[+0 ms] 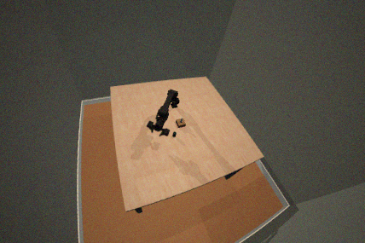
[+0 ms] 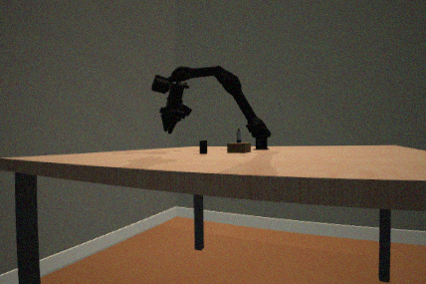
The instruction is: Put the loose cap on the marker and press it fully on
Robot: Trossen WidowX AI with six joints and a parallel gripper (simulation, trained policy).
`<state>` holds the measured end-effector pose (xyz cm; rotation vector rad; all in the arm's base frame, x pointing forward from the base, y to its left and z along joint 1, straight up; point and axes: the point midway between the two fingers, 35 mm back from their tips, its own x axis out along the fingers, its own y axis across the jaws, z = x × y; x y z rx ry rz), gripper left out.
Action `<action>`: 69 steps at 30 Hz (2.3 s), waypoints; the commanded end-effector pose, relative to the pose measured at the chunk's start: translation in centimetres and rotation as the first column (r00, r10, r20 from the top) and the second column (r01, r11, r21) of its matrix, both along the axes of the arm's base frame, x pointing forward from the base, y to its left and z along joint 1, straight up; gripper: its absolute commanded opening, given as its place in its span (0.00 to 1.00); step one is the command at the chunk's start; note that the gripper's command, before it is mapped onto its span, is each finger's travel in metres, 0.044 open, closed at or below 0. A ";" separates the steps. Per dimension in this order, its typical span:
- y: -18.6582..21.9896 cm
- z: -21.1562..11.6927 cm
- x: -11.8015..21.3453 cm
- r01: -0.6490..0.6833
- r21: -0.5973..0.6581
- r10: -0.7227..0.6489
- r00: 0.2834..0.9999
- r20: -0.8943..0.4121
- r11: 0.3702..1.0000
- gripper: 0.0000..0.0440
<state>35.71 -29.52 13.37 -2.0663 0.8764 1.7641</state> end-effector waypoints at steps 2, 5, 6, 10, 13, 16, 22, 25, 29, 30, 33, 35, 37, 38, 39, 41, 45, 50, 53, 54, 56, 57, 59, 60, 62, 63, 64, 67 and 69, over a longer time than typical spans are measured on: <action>1.4 -0.4 0.7 -0.026 0.034 0.026 1.000 -0.008 0.999 0.70; 2.3 -0.5 1.1 -0.044 0.051 0.045 0.999 -0.011 0.998 0.70; 2.5 -0.5 1.2 -0.050 0.057 0.051 0.999 -0.012 0.997 0.70; 3.8 -0.6 1.7 -0.074 0.081 0.076 0.997 -0.016 0.994 0.70; 4.7 -0.7 2.0 -0.093 0.099 0.095 0.995 -0.019 0.991 0.69; 5.6 -0.7 2.3 -0.111 0.117 0.114 0.993 -0.021 0.987 0.69; 7.5 -0.8 2.8 -0.147 0.152 0.152 0.988 -0.025 0.977 0.69; 8.5 -0.7 3.1 -0.164 0.169 0.170 0.985 -0.027 0.972 0.69; 9.7 -0.7 3.3 -0.185 0.190 0.194 0.981 -0.030 0.964 0.69; 10.0 -0.7 3.3 -0.190 0.195 0.200 0.979 -0.031 0.962 0.69; 10.9 -0.7 3.5 -0.205 0.211 0.217 0.976 -0.034 0.956 0.69; 11.5 -0.7 3.5 -0.214 0.221 0.227 0.973 -0.036 0.951 0.68; 12.1 -0.7 3.5 -0.223 0.231 0.238 0.970 -0.039 0.947 0.68; 12.4 -0.7 3.5 -0.227 0.236 0.243 0.969 -0.041 0.945 0.68; 12.6 -0.7 3.5 -0.231 0.241 0.248 0.968 -0.043 0.943 0.68; 13.2 -0.7 3.5 -0.238 0.250 0.258 0.965 -0.047 0.938 0.68; 14.1 -0.8 3.4 -0.249 0.268 0.274 0.960 -0.059 0.931 0.68; 15.0 -1.1 2.9 -0.255 0.291 0.289 0.954 -0.079 0.922 0.67; 15.4 -1.3 2.6 -0.255 0.304 0.294 0.951 -0.092 0.918 0.67; 15.5 -1.4 2.5 -0.254 0.308 0.296 0.950 -0.096 0.917 0.67; 15.7 -1.7 2.3 -0.253 0.316 0.298 0.949 -0.105 0.914 0.66; 15.8 -1.8 2.2 -0.252 0.320 0.300 0.948 -0.109 0.913 0.66; 15.9 -2.1 2.0 -0.251 0.328 0.303 0.946 -0.116 0.911 0.66; 16.0 -2.2 1.9 -0.251 0.332 0.304 0.945 -0.120 0.909 0.66; 16.1 -2.6 1.8 -0.251 0.339 0.308 0.943 -0.126 0.907 0.65; 16.2 -2.7 1.7 -0.252 0.342 0.311 0.942 -0.129 0.905 0.65; 16.2 -2.9 1.6 -0.253 0.345 0.313 0.940 -0.131 0.904 0.64; 16.3 -3.5 1.5 -0.257 0.353 0.322 0.937 -0.138 0.899 0.63; 16.3 -4.0 1.4 -0.260 0.359 0.328 0.934 -0.143 0.897 0.62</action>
